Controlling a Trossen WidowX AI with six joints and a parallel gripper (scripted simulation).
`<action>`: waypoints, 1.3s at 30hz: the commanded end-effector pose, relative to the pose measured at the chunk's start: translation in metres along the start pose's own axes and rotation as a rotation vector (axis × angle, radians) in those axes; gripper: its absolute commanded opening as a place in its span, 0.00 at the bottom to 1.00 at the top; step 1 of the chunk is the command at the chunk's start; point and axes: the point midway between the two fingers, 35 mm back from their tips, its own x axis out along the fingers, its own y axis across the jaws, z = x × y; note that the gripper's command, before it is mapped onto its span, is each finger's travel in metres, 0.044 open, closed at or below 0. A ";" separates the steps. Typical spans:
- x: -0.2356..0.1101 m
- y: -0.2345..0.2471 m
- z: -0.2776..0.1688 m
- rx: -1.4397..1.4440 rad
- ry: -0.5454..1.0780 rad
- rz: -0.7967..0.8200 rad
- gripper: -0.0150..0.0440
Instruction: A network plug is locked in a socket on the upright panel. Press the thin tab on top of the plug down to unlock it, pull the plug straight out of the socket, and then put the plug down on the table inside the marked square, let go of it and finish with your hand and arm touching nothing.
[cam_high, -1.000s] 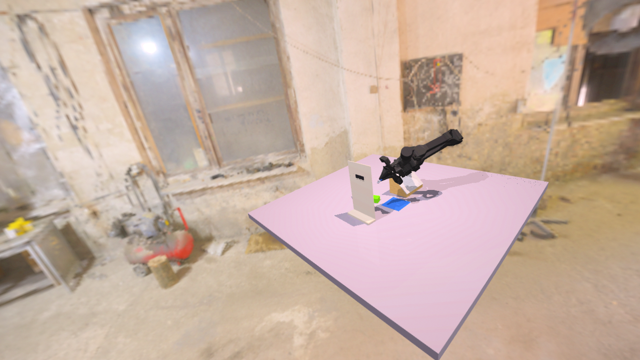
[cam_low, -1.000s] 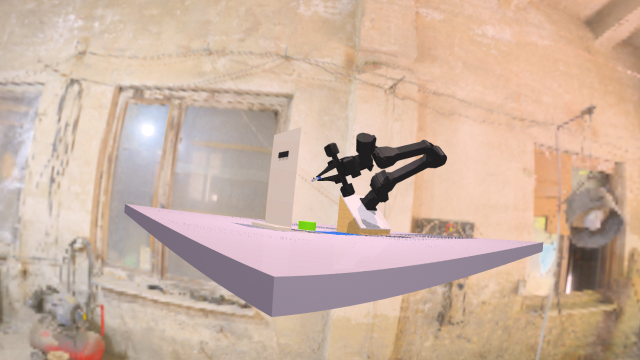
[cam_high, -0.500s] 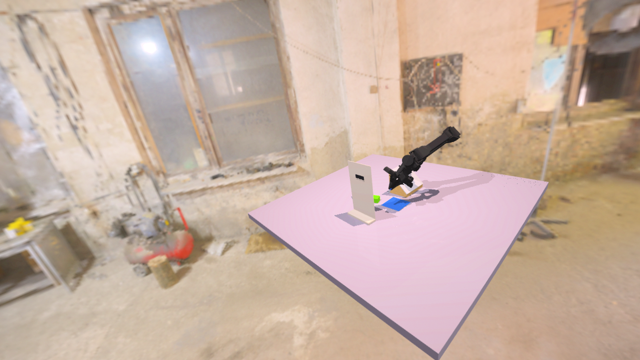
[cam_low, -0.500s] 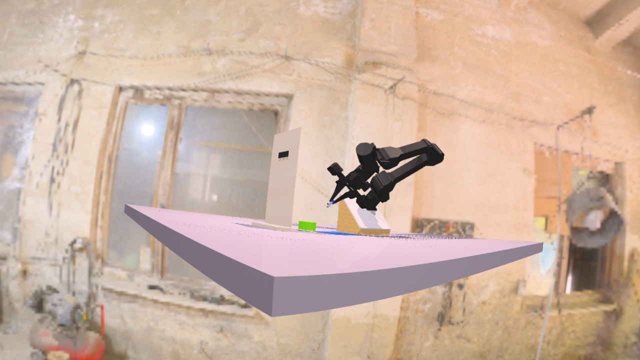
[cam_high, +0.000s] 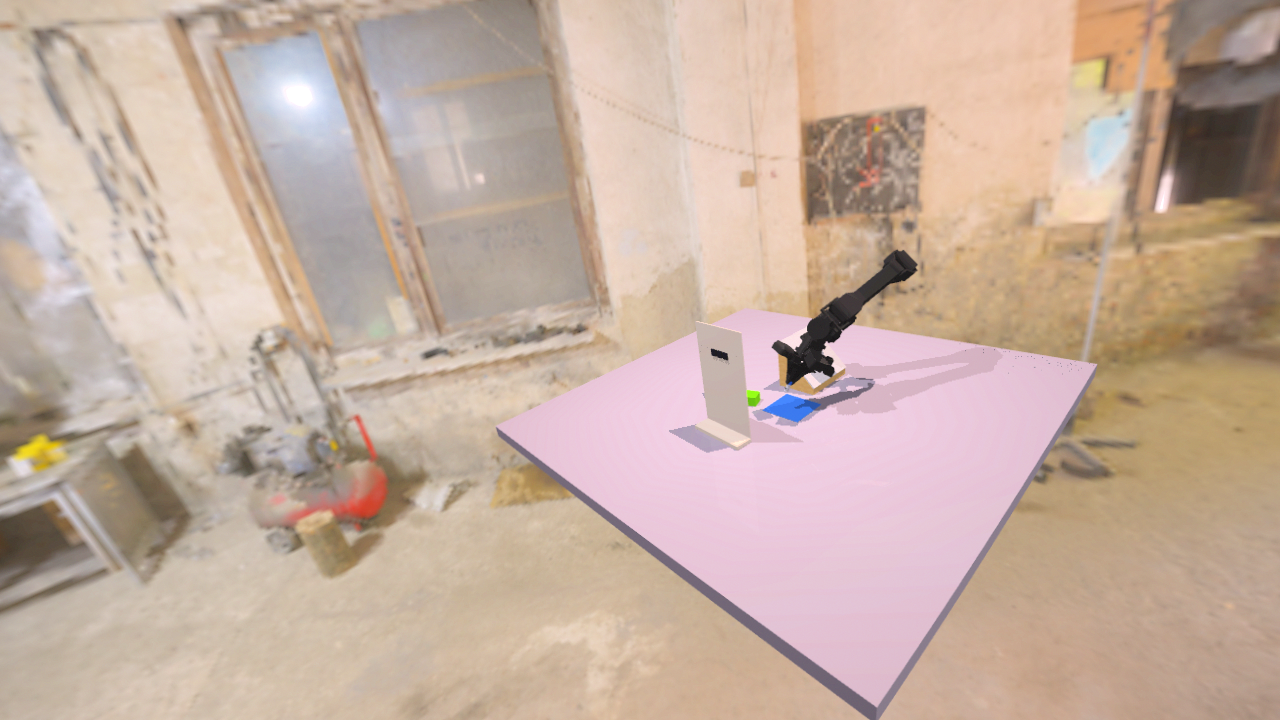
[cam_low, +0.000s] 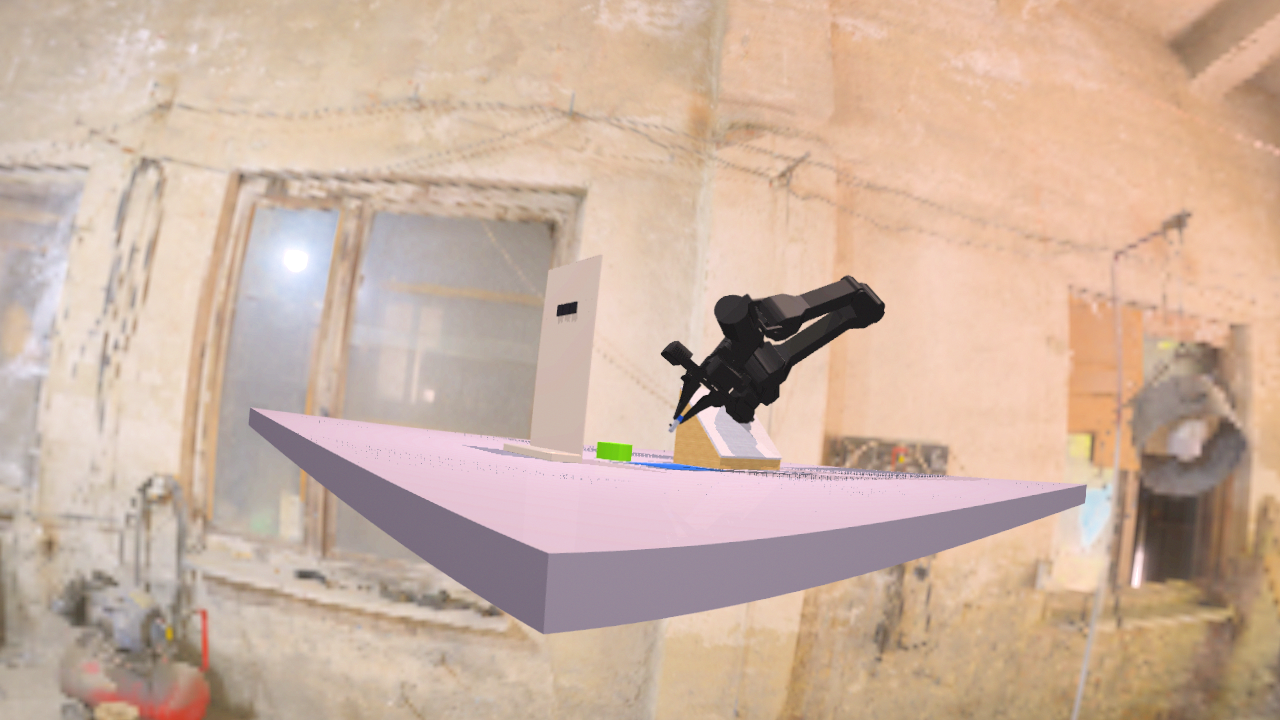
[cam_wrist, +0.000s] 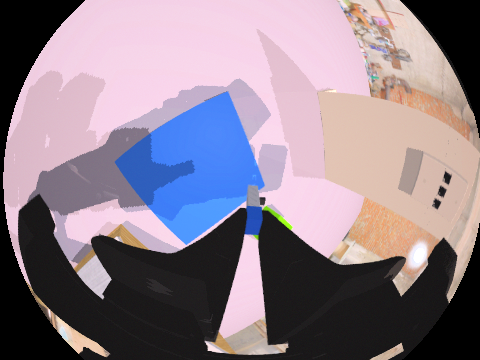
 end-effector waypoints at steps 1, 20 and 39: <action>0.004 0.002 0.000 0.002 0.004 0.001 0.25; 0.021 0.012 0.001 0.002 0.006 0.002 0.25; 0.036 0.024 0.001 0.003 0.004 0.002 0.25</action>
